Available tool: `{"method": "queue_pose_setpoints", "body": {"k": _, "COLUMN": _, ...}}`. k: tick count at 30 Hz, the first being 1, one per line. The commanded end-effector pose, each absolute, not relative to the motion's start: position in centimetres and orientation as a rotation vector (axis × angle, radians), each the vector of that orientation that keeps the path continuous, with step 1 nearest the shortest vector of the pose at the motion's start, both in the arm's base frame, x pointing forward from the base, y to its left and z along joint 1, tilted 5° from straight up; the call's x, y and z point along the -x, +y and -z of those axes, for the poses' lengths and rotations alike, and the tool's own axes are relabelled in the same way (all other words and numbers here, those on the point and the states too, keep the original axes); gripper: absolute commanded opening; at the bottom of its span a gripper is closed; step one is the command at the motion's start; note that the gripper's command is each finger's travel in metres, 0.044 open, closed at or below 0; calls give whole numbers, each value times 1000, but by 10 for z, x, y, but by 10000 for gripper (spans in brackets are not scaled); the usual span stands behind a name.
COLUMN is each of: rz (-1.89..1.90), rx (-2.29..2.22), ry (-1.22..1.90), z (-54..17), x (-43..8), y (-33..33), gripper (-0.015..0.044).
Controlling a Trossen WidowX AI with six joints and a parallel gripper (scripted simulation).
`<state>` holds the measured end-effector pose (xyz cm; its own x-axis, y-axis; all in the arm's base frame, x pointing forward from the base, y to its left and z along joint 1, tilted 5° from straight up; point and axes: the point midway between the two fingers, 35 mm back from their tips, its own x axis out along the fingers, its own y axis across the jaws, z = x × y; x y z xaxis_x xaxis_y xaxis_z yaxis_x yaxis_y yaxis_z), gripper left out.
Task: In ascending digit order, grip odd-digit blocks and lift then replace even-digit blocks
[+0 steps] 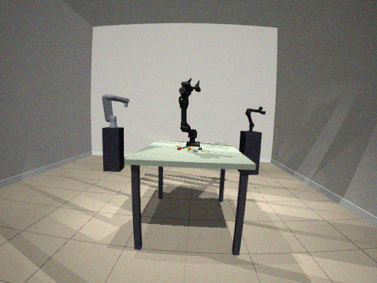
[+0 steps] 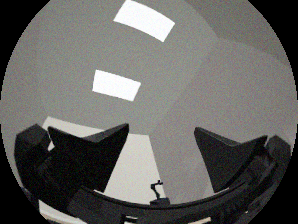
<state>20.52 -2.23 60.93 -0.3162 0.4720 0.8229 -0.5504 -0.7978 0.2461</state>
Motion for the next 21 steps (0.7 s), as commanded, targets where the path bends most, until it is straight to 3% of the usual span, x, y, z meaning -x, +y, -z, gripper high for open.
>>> {"method": "queue_pose_setpoints", "body": {"k": 1, "rz": -2133, "rx": -1291, "ry": -108, "z": -610, "x": -204, "y": -23, "gripper": 400}}
{"method": "queue_pose_setpoints", "body": {"k": 10, "rz": -1938, "rx": -846, "ry": -328, "z": -614, "x": -103, "y": -24, "gripper": 400}}
{"method": "queue_pose_setpoints", "body": {"k": 21, "rz": -1570, "rx": -224, "ry": -375, "z": -585, "x": -19, "y": 66, "gripper": 400}}
